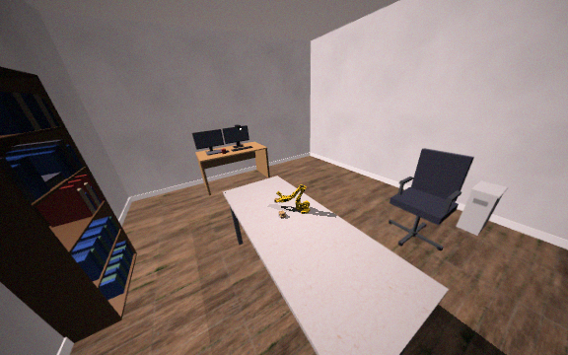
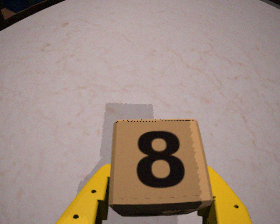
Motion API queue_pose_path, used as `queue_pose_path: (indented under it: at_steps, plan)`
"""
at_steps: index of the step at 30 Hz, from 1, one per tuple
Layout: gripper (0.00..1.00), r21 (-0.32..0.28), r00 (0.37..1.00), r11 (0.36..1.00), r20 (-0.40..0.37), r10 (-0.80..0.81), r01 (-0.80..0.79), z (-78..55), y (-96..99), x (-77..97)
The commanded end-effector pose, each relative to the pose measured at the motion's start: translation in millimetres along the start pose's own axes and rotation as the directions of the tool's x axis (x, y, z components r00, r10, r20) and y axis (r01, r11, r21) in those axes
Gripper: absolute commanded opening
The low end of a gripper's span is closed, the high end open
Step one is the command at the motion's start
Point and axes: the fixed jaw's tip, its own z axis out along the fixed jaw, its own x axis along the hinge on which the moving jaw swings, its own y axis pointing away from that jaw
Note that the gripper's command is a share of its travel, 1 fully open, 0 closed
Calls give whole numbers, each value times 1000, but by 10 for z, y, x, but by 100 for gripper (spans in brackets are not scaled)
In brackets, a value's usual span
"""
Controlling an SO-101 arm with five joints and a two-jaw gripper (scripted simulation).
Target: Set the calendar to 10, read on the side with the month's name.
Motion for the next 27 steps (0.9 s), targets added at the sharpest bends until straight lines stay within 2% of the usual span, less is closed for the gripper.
queue_pose_path:
  at_steps: [1,22,23,27]
  plan:
    - [0,5,999,1000,45,-8,8,0,-14,-66]
    - [0,5,999,1000,45,-8,8,0,-14,-66]
    - [0,19,999,999,29,-27,26,-24,-49,4]
    - [0,19,999,999,29,-27,26,-24,-49,4]
